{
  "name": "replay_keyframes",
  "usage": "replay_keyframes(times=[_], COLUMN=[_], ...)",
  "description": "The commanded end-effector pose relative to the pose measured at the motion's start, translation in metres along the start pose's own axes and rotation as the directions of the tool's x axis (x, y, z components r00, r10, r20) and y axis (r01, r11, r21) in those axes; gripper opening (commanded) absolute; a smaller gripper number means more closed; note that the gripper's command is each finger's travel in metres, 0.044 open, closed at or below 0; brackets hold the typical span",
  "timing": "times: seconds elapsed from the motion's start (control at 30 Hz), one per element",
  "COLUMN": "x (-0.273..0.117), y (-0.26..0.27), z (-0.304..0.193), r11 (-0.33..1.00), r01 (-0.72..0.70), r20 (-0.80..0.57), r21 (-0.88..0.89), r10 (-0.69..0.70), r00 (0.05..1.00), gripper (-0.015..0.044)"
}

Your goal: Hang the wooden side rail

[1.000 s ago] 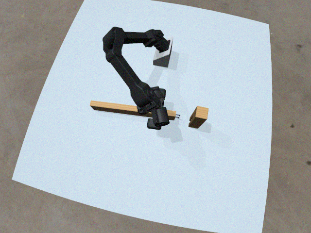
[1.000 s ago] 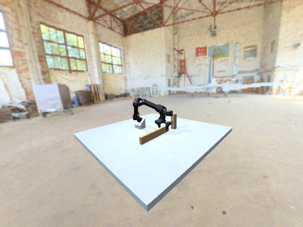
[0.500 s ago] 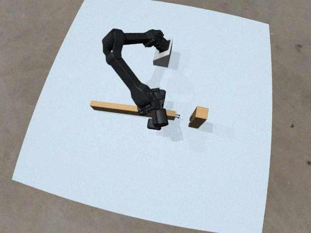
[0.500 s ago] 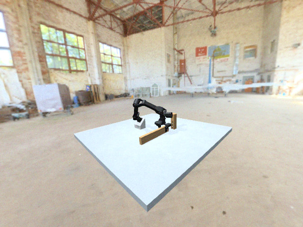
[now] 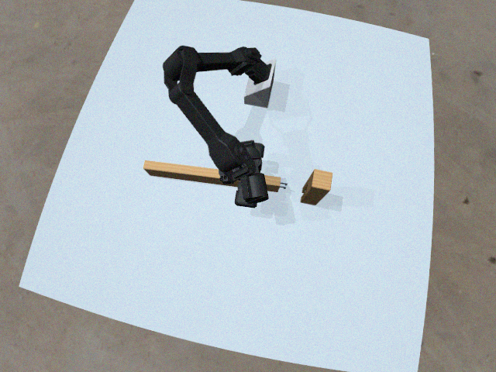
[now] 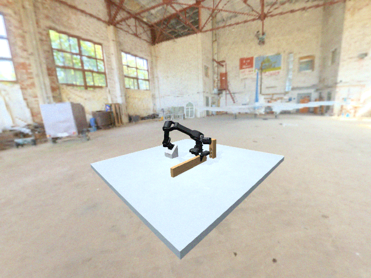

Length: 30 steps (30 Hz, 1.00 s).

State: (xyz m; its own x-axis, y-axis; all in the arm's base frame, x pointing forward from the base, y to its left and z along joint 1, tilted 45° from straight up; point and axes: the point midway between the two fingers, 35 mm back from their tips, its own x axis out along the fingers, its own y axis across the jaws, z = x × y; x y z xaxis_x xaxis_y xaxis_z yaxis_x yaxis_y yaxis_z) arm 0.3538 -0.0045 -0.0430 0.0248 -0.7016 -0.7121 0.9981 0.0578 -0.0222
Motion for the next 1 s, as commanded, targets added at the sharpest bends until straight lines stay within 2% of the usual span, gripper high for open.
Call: replay_keyframes(times=[0.0, 0.57, 0.97], x=[0.0007, -0.0003, -0.0006], y=[0.0000, 0.0006, 0.0013], z=[0.0002, 0.0004, -0.0003], r11=[1.000, 0.997, 0.998], r01=[0.000, -0.001, 0.002], r20=[0.003, 0.003, 0.002], r21=[-0.003, 0.074, 0.058], r10=[0.000, 0.000, -0.002], r00=[1.000, 1.000, 1.000], gripper=[0.0006, 0.0000, 0.0000])
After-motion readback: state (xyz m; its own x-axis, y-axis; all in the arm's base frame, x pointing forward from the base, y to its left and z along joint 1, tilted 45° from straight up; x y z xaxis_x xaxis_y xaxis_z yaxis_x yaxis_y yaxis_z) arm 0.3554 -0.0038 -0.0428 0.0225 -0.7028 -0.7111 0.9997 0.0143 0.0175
